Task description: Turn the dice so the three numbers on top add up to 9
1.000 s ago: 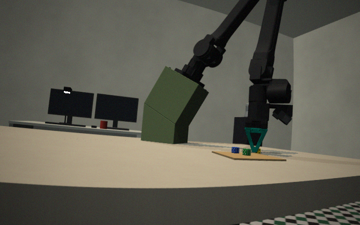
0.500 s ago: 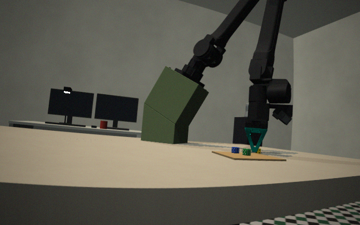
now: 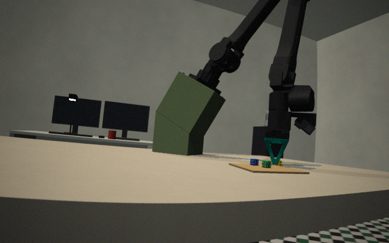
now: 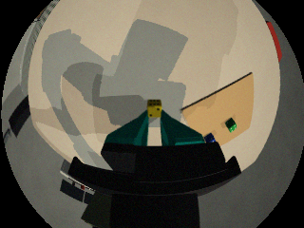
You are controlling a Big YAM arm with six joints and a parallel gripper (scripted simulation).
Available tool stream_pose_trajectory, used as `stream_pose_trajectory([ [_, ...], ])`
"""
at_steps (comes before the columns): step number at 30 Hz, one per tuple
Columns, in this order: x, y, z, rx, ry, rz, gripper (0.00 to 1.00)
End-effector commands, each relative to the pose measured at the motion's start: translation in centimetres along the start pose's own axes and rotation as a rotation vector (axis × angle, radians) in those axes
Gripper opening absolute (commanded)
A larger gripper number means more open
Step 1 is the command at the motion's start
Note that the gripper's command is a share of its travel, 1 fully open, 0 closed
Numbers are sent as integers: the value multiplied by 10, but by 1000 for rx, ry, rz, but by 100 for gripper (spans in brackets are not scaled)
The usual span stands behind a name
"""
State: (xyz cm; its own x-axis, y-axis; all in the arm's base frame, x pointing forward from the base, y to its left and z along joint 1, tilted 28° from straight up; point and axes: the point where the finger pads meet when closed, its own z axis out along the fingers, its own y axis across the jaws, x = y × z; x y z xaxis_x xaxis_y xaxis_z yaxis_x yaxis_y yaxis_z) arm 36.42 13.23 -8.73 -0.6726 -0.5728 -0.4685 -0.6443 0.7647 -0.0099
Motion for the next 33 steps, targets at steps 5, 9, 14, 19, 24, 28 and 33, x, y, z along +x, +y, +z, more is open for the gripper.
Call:
stream_pose_trajectory([
  [5,-6,0,0,5,-16,5,11],
  [9,-6,0,-1,6,-16,5,11],
  [14,-1,-4,-15,9,-9,7,11],
  [19,-2,-4,-40,8,-12,1,11],
  [24,-2,-4,-73,9,-13,0,11],
  [28,-9,-7,-86,15,-25,-3,11],
  [33,-5,-5,-104,13,-18,-1,11],
])
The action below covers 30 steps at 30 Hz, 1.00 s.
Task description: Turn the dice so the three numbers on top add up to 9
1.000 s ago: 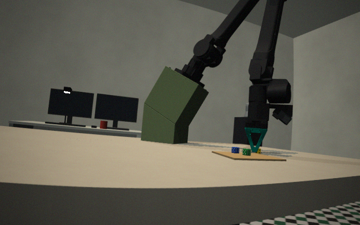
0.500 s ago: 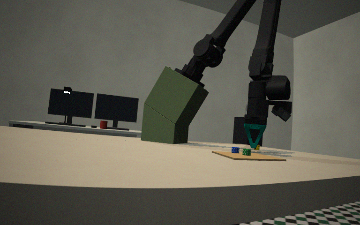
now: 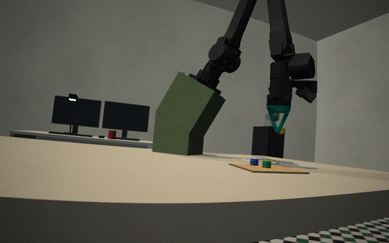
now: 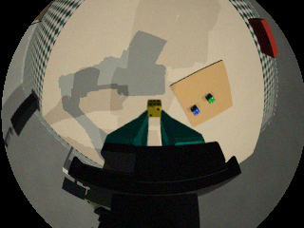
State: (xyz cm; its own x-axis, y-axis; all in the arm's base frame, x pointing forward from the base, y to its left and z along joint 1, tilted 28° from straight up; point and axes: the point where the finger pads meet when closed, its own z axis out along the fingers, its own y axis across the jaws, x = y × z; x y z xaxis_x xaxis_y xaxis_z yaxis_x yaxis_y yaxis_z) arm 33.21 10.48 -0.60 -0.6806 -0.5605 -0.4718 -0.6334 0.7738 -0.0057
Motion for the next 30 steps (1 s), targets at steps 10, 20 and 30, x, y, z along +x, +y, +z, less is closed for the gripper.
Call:
stream_pose_trajectory([
  [10,-3,0,-9,-2,0,-24,11],
  [20,-22,-16,-8,4,-5,-228,11],
  [30,-41,-30,-6,6,-5,-535,11],
])
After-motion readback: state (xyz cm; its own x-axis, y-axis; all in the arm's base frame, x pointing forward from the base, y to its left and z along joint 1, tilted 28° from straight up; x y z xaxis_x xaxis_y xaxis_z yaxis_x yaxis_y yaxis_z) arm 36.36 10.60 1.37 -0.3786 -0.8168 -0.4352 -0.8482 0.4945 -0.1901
